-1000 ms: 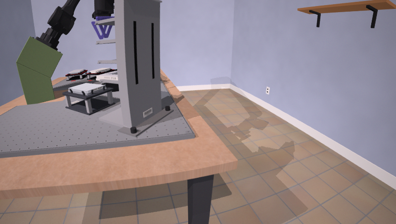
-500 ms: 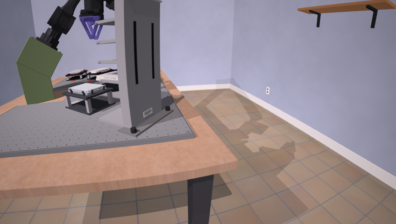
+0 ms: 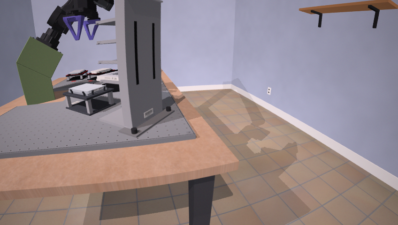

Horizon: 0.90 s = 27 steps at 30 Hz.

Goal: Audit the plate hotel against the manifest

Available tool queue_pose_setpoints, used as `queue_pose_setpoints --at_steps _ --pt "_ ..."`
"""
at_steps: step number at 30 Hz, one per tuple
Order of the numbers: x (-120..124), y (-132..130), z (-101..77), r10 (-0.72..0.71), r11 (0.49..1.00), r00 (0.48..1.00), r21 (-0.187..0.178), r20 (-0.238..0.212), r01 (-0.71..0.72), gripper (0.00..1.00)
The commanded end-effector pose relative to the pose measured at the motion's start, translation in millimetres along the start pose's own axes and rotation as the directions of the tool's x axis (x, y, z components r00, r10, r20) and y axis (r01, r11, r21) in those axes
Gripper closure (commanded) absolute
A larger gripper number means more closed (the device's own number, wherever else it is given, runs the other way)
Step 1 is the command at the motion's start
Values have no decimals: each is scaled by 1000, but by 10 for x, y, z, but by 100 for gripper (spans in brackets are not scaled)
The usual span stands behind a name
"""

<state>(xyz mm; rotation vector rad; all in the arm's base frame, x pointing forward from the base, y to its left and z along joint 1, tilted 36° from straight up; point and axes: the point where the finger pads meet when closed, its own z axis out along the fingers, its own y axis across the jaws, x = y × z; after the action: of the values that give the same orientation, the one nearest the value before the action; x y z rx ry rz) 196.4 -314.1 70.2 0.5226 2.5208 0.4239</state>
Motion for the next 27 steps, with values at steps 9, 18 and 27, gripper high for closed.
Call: queue_pose_setpoints --at_steps 9,18,27 --pt "-177 -200 -172 220 975 974 33 46 -222 0" --pt "-97 -238 -169 419 907 907 23 50 -420 0" --pt "23 -148 191 456 890 890 -1 7 -456 0"
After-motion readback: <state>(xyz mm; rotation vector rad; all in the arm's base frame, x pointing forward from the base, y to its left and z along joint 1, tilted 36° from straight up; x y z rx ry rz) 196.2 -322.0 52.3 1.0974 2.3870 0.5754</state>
